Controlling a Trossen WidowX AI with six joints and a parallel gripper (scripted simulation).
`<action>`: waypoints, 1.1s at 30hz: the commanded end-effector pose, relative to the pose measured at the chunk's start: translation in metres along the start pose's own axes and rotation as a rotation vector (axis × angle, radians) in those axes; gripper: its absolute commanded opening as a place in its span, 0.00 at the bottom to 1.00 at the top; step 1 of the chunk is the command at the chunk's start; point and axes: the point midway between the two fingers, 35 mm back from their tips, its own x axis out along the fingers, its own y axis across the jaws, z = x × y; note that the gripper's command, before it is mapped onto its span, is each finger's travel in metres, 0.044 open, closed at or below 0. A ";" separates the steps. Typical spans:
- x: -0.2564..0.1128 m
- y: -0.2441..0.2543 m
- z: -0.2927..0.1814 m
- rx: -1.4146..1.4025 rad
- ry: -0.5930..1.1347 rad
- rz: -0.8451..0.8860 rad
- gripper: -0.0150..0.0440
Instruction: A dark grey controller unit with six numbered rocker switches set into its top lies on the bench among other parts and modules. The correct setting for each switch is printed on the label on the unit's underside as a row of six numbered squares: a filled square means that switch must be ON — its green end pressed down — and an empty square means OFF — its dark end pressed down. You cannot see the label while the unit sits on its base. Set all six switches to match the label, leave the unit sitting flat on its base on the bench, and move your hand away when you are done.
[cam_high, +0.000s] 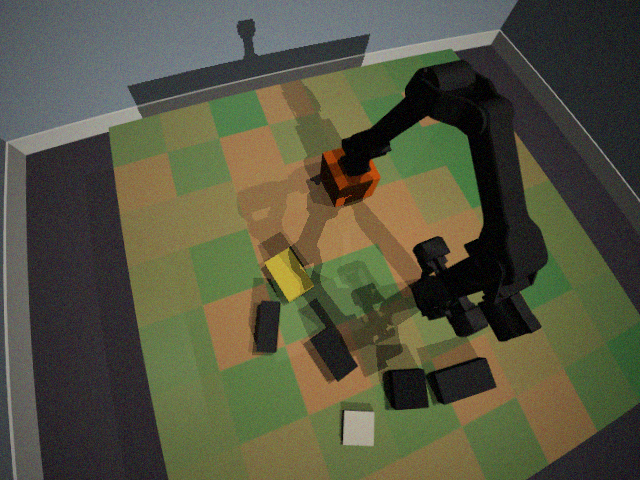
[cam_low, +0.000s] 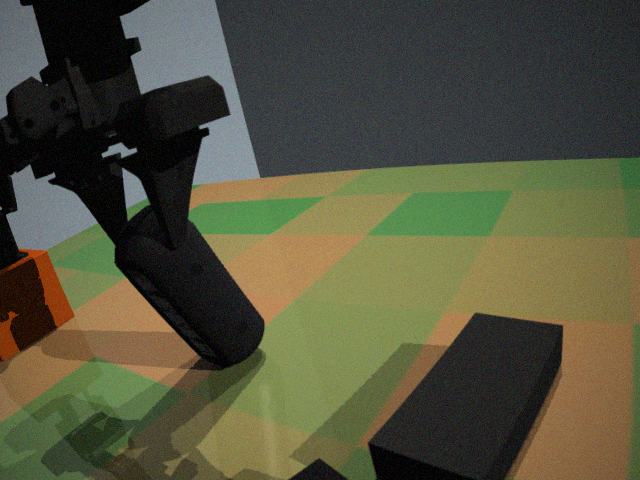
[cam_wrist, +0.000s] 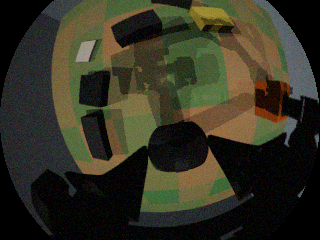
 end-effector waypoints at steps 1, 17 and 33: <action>0.007 -0.002 0.002 -0.008 -0.002 -0.014 0.83; 0.011 -0.002 0.014 -0.008 -0.004 -0.014 0.83; 0.017 -0.002 0.026 -0.008 -0.005 -0.014 0.83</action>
